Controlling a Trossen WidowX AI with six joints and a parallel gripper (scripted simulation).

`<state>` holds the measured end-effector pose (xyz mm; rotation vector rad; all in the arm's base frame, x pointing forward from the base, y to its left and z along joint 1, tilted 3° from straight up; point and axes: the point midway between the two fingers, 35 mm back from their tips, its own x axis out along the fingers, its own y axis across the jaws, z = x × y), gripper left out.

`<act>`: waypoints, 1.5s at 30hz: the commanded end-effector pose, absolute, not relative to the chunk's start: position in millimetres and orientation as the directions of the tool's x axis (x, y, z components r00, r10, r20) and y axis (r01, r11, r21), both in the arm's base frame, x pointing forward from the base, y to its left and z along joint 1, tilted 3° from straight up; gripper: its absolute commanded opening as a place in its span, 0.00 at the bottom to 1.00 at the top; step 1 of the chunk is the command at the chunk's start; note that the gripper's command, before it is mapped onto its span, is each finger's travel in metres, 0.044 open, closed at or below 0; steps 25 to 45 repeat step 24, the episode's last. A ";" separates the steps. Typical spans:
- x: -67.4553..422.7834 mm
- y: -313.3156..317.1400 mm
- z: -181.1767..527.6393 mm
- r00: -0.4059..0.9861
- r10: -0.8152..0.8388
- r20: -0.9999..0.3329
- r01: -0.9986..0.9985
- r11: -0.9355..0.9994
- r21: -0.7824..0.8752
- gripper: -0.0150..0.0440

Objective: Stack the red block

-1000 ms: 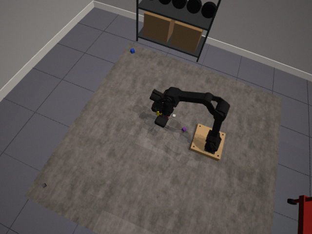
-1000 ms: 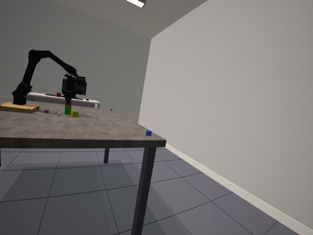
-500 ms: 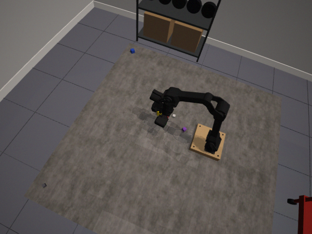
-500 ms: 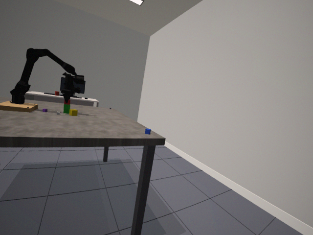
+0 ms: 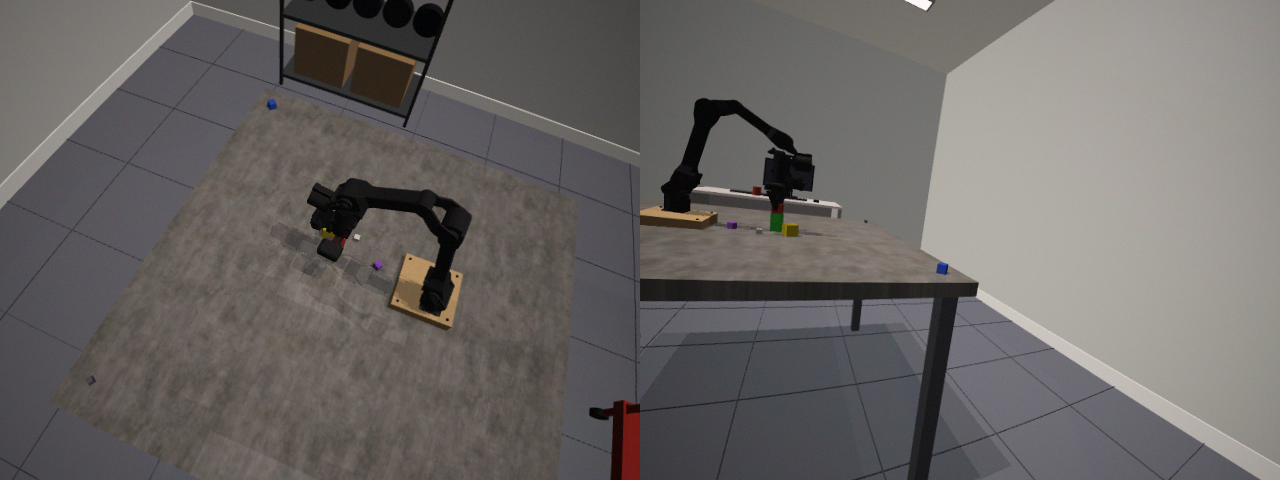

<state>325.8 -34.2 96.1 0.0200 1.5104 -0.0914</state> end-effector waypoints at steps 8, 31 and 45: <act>326.0 -34.3 95.8 0.059 -0.048 -0.997 0.073 0.996 -0.044 1.00; 326.0 -34.3 95.8 0.059 -0.048 -0.997 0.073 0.996 -0.044 1.00; 326.0 -34.3 95.8 0.059 -0.048 -0.997 0.073 0.996 -0.044 1.00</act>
